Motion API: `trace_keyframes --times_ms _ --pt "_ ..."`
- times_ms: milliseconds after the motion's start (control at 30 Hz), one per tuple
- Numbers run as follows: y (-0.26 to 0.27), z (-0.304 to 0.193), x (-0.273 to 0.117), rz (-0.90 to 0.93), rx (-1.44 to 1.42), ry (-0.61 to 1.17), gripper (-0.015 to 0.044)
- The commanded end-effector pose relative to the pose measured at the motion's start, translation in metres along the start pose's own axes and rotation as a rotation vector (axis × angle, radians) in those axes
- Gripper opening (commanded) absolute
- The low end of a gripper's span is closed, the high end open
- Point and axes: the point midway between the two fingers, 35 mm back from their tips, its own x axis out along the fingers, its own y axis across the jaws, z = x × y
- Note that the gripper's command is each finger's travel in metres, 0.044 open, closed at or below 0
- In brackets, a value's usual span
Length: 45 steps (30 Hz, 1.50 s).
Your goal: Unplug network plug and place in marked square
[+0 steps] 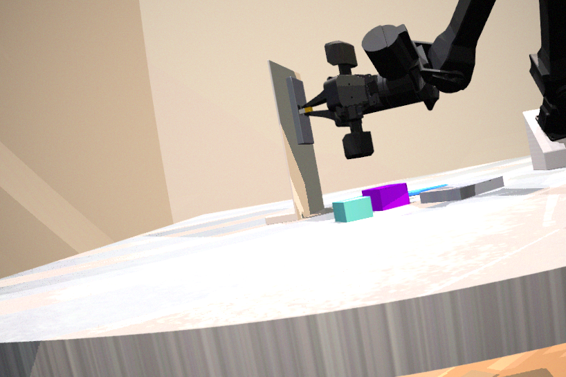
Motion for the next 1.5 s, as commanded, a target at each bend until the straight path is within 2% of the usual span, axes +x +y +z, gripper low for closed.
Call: trace_keyframes --times_ms 0,1467 --pt "0.000 -0.001 -0.004 0.002 -0.006 0.002 0.0000" --pt "0.001 -0.005 -0.027 0.003 -0.006 0.003 0.0000"
